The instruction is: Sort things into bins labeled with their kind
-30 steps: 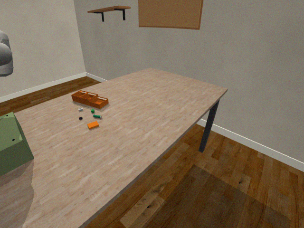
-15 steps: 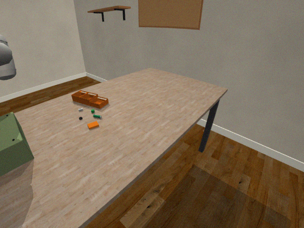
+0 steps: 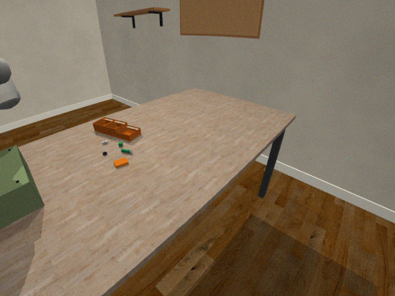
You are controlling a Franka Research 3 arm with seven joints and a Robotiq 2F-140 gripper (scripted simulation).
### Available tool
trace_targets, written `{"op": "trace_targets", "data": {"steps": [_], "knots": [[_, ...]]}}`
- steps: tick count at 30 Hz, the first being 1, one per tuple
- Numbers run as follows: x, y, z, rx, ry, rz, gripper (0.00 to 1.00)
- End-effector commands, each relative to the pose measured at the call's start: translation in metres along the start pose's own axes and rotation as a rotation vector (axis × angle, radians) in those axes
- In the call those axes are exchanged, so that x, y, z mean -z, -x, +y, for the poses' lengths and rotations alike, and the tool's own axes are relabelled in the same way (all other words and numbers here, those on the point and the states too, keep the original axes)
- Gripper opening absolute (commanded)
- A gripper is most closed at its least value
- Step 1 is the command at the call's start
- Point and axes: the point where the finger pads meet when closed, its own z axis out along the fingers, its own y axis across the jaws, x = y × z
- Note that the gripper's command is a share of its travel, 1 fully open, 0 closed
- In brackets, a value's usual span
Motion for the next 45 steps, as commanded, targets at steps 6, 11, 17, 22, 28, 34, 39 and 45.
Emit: {"op": "trace_targets", "data": {"steps": [6, 11, 17, 22, 28, 34, 39, 45], "knots": [[0.01, -0.01, 0.053, 0.033, -0.124, 0.05, 0.05], [0.021, -0.017, 0.065, 0.009, -0.13, 0.068, 0.05], [0.032, -0.06, 0.088, 0.042, -0.136, 0.132, 0.05], [0.034, -0.064, 0.091, -0.002, 0.018, 0.142, 0.05], [0.049, -0.093, 0.098, -0.009, 0.18, 0.234, 0.05], [0.065, -0.121, 0.106, -0.009, 0.197, 0.244, 0.05], [0.084, -0.147, 0.112, 0.022, 0.306, 0.356, 0.05], [0.104, -0.173, 0.118, 0.022, 0.306, 0.356, 0.05]]}}
